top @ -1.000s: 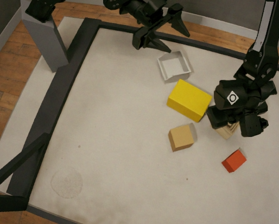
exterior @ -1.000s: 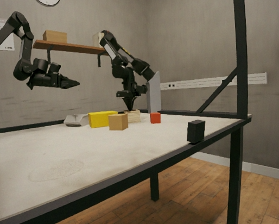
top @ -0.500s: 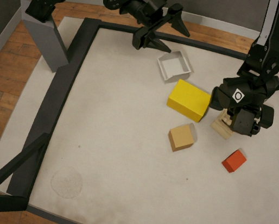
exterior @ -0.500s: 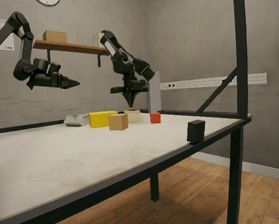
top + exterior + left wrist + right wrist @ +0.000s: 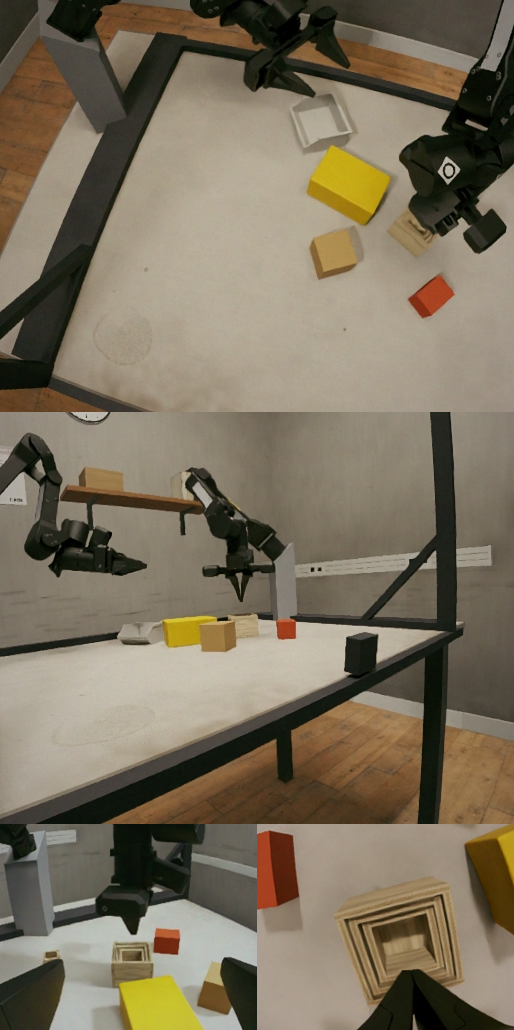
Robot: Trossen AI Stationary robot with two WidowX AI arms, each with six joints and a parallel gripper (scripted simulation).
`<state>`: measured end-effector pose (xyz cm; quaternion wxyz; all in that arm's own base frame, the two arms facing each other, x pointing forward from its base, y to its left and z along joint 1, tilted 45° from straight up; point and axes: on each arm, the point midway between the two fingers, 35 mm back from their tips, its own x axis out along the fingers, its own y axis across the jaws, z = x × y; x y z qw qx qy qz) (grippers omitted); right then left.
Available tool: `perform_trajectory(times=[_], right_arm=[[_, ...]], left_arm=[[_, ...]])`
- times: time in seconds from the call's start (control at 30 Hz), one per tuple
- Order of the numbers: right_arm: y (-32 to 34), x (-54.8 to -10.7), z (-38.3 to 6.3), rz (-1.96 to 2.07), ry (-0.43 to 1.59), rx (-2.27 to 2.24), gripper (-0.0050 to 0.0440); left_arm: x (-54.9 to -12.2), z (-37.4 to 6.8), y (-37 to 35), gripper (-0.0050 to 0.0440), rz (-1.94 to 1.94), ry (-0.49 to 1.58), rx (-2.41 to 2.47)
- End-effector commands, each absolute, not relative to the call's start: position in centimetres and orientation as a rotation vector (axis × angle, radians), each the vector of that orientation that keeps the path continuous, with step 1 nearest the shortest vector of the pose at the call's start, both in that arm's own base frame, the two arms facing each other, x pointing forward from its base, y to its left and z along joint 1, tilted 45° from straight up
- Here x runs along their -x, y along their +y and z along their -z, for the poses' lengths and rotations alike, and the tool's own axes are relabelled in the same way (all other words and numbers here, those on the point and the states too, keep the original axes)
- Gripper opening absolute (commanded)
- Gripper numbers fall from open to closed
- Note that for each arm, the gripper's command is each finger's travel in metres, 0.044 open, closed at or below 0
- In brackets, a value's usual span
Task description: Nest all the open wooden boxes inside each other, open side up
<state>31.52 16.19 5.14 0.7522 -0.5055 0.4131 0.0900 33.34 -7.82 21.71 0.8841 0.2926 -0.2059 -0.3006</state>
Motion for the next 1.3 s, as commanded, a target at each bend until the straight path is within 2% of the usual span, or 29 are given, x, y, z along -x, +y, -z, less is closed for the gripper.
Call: perform_trajectory(times=[0.0, 0.5, 0.87, 1.27], right_arm=[[16.8, -31.4, -6.6, -0.098, 0.886, 0.918, -0.0050], [17.1, -30.1, -7.7, 0.166, 0.849, 0.356, -0.0050], [16.4, -29.9, -7.3, 0.174, 0.856, 0.347, -0.0050], [13.0, -29.7, -6.2, 0.188, 0.865, 0.304, -0.0050]], left_arm=[[-33.3, -21.7, -7.7, 0.0400, 0.624, -0.428, -0.609], [-33.3, -21.7, -7.7, 0.0400, 0.624, -0.428, -0.609], [-33.8, -21.8, -7.9, 0.0400, 0.618, -0.405, -0.580], [-36.1, -19.8, -9.1, 0.0400, 0.543, -0.113, -0.340]])
